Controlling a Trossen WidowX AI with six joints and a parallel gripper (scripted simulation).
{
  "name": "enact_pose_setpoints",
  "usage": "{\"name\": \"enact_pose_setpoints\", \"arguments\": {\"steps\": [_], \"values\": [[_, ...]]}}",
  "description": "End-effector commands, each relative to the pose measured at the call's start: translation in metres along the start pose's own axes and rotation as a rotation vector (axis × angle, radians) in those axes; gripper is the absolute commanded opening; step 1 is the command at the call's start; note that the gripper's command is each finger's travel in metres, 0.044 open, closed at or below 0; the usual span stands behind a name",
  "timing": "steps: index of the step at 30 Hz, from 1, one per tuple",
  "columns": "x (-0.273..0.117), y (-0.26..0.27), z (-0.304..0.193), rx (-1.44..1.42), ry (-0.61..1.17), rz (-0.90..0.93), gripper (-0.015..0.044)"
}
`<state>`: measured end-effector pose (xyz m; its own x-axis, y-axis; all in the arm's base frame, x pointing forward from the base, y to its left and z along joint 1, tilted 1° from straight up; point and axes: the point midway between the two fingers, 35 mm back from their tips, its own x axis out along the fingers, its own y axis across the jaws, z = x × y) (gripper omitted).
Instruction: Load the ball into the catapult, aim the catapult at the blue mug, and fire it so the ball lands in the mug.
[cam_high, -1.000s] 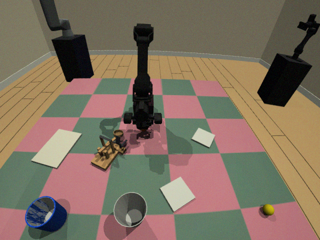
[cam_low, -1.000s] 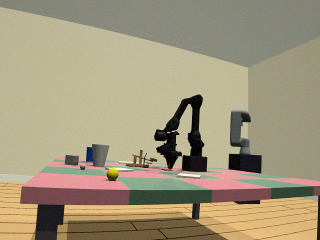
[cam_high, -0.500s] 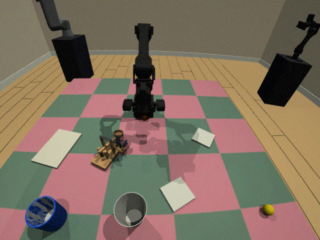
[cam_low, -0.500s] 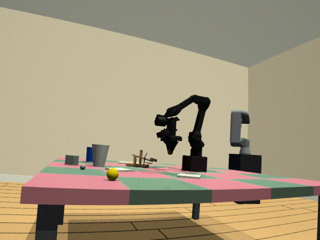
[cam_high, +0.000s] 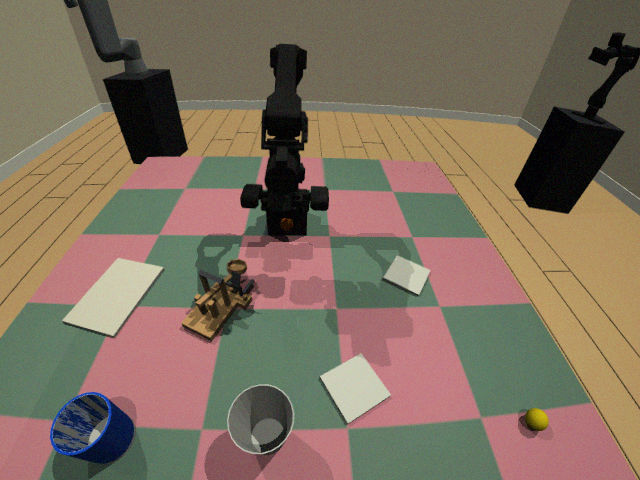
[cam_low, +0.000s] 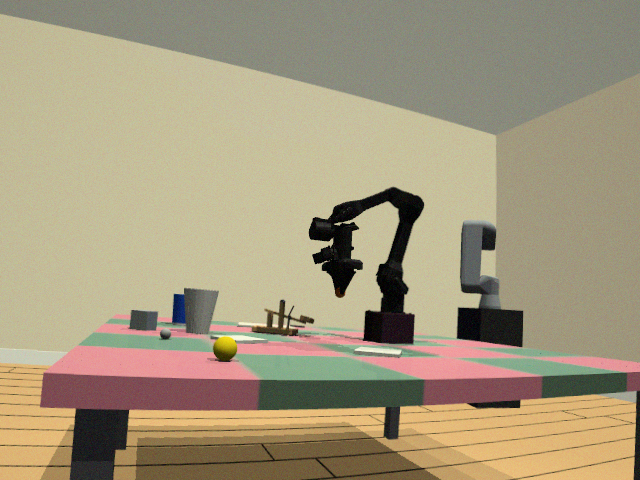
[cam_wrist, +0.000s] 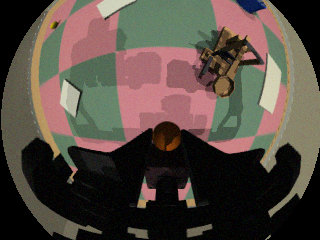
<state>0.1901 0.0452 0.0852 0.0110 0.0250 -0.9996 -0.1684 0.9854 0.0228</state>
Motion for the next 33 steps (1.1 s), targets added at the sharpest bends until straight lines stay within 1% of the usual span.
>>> {"name": "enact_pose_setpoints", "arguments": {"steps": [1,17,33], "values": [[0.002,-0.009,0.008,0.043,0.044,-0.004,0.0000],[0.011,-0.056,0.041,0.207,0.175,0.009,0.0000],[0.034,-0.114,0.060,0.365,0.301,0.052,0.0000]]}}
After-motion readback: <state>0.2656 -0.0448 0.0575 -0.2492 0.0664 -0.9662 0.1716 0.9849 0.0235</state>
